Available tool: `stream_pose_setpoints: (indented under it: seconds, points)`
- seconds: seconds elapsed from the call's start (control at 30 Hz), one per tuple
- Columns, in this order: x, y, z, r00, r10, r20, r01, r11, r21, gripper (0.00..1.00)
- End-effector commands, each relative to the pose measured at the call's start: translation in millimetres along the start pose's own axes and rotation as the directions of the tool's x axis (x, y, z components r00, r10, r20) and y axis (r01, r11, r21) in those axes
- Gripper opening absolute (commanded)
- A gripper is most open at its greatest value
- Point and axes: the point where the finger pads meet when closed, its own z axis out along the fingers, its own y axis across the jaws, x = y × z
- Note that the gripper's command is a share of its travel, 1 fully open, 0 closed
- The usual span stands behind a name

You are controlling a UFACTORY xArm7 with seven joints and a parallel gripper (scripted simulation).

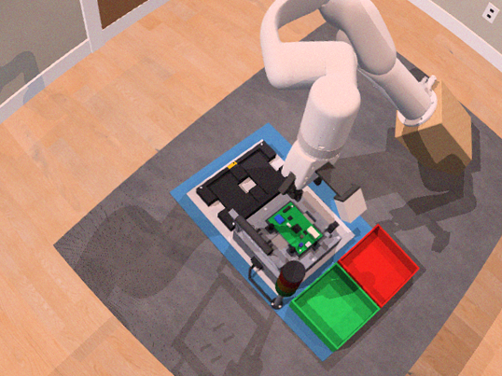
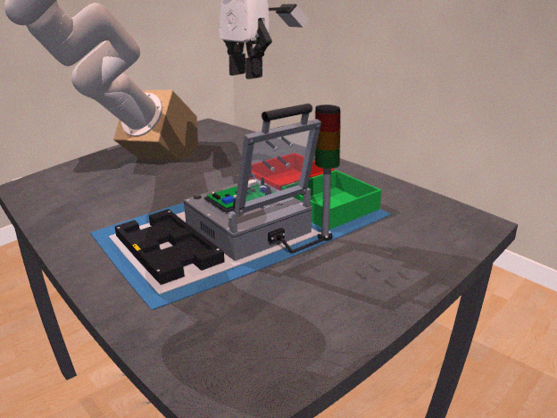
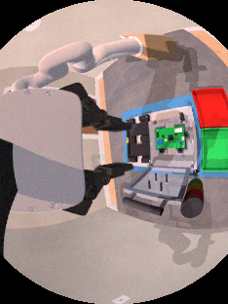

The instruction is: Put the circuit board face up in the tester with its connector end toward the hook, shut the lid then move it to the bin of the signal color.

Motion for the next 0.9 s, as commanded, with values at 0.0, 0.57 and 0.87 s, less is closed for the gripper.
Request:
stream_pose_setpoints:
  seconds: [0.0, 0.57, 0.87]
  points:
    - [1.9, 37.4, -2.6, 1.0, -0.002, 0.002, 0.002, 1.0, -0.002, 0.51]
    - [1.6, 117.8, -2.7, 1.0, -0.002, 0.002, 0.002, 1.0, -0.002, 0.51]
    - [1.6, 117.9, 0.2, 1.0, -0.002, 0.002, 0.002, 1.0, -0.002, 0.51]
